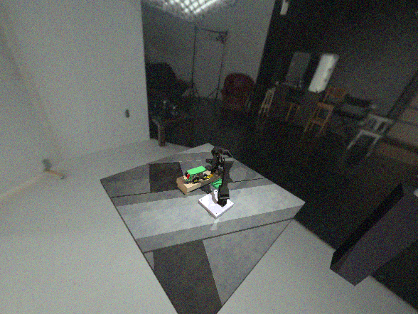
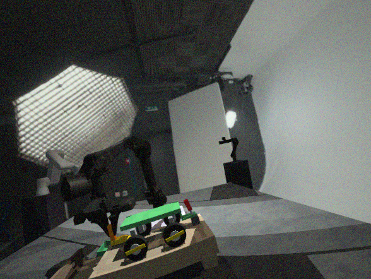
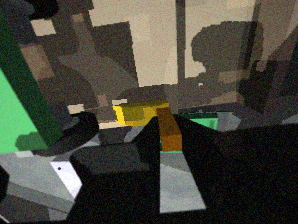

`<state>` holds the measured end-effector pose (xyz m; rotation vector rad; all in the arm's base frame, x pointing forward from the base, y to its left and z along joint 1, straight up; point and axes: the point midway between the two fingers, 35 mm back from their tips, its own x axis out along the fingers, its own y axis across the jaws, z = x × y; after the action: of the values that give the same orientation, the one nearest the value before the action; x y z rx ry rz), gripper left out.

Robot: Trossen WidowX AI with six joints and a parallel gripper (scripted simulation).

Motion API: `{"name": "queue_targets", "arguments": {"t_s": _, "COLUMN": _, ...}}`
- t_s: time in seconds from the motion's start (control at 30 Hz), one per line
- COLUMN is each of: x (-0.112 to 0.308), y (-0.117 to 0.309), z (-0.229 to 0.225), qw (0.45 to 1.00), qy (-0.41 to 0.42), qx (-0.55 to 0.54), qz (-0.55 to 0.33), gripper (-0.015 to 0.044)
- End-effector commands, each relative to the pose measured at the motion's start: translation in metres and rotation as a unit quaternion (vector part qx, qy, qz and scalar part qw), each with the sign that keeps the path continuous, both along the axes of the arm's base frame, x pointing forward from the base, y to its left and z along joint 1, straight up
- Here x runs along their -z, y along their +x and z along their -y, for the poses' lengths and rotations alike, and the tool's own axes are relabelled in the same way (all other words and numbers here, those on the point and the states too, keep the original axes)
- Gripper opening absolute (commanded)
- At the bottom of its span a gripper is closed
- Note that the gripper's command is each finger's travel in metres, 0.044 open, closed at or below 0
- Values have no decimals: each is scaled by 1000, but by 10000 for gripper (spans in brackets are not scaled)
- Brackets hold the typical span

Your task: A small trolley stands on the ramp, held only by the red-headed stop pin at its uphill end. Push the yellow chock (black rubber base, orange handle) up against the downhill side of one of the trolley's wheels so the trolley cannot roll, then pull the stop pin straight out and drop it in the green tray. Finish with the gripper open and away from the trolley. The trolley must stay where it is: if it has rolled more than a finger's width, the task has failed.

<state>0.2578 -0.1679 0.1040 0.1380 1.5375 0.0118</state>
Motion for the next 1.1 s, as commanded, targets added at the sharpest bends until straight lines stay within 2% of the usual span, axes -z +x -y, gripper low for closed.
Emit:
{"name": "queue_targets", "arguments": {"t_s": 0.0, "x": -1, "y": 0, "z": -5, "qw": 1000, "qy": 1, "qx": 2, "qz": 2, "gripper": 0}}
{"name": "queue_targets", "arguments": {"t_s": 1.07, "x": -4, "y": 3, "z": -36, "qw": 1000, "qy": 3, "qx": 1, "qz": 2, "gripper": 0}}
